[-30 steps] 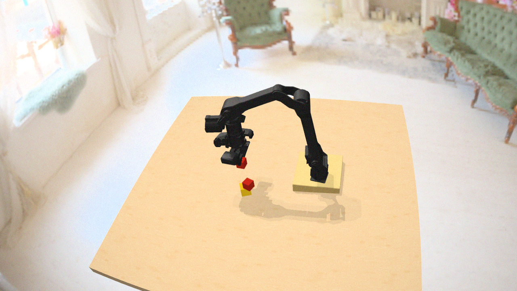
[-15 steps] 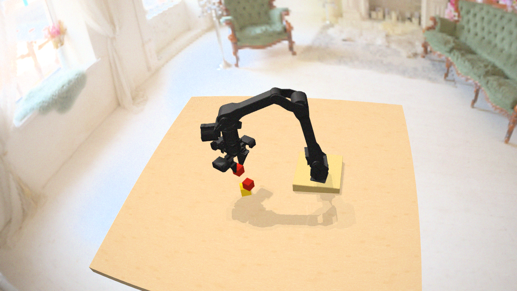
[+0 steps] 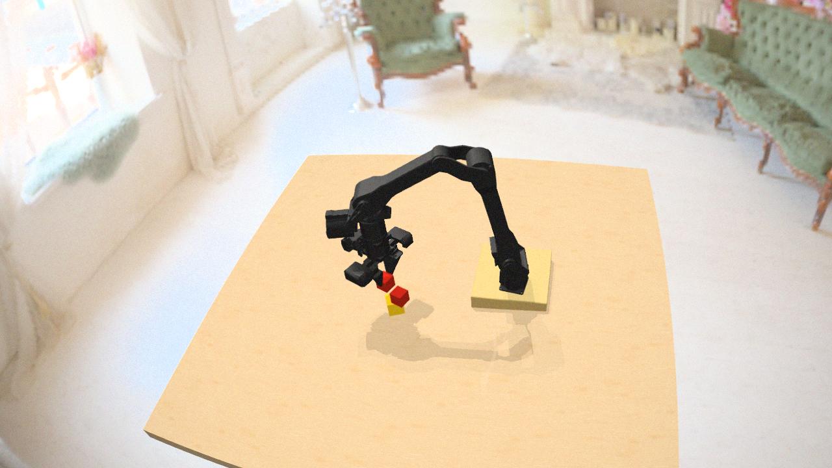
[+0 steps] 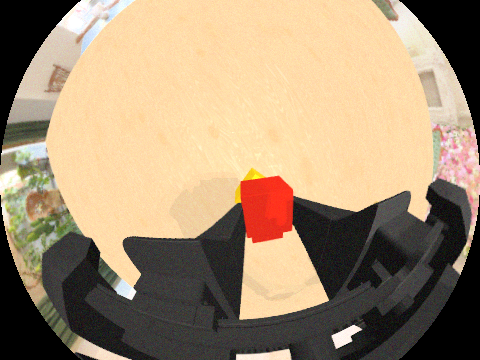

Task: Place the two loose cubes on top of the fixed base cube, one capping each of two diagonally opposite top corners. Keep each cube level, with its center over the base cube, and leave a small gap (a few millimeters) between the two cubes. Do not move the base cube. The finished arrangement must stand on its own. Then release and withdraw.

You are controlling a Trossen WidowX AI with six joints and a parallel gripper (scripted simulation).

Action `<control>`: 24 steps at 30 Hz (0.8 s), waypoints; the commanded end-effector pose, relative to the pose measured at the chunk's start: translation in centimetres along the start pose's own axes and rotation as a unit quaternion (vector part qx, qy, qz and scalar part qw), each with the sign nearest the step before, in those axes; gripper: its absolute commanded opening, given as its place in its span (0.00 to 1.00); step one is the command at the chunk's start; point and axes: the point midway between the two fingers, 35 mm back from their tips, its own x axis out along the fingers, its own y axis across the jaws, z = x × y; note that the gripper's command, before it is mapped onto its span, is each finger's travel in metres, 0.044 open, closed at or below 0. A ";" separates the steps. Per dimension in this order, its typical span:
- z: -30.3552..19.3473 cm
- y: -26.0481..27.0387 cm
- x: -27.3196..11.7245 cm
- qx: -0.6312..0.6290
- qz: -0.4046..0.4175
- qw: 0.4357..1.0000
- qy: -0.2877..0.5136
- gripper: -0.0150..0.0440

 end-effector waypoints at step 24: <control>0.1 0.0 3.2 0.016 0.005 1.000 0.009 0.43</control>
